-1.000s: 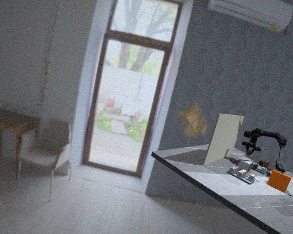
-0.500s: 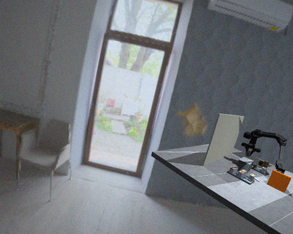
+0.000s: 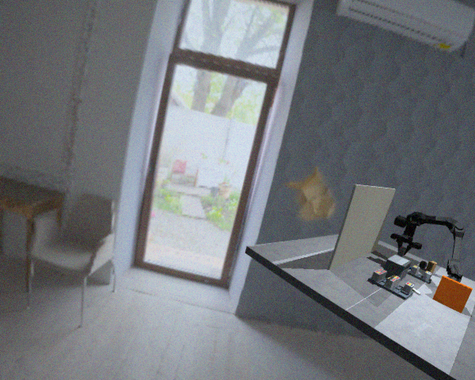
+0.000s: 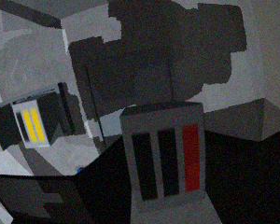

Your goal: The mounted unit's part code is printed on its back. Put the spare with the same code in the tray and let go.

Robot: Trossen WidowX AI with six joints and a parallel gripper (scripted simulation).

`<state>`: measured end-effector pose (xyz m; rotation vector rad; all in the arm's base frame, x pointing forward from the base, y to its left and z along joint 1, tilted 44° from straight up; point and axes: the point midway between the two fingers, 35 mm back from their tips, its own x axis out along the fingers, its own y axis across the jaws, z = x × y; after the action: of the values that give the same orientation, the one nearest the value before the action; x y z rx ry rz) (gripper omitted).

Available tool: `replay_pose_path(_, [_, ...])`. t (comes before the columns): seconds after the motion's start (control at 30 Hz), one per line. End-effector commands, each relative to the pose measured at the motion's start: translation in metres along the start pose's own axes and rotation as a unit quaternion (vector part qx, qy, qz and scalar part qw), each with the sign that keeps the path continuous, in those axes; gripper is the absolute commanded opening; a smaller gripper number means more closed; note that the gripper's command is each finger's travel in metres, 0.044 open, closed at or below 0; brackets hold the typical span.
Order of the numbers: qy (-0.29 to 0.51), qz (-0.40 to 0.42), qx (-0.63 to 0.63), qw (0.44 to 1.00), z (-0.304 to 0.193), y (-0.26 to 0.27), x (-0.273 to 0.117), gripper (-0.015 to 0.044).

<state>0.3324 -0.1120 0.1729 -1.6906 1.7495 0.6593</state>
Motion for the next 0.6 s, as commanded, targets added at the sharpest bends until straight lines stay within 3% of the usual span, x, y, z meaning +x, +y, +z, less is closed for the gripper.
replay_pose_path(0.0, [0.000,0.000,-0.003,1.000,0.000,0.000,0.003,0.0000])
replay_pose_path(0.57, [0.000,0.000,-0.003,1.000,0.000,0.001,0.016,0.0000])
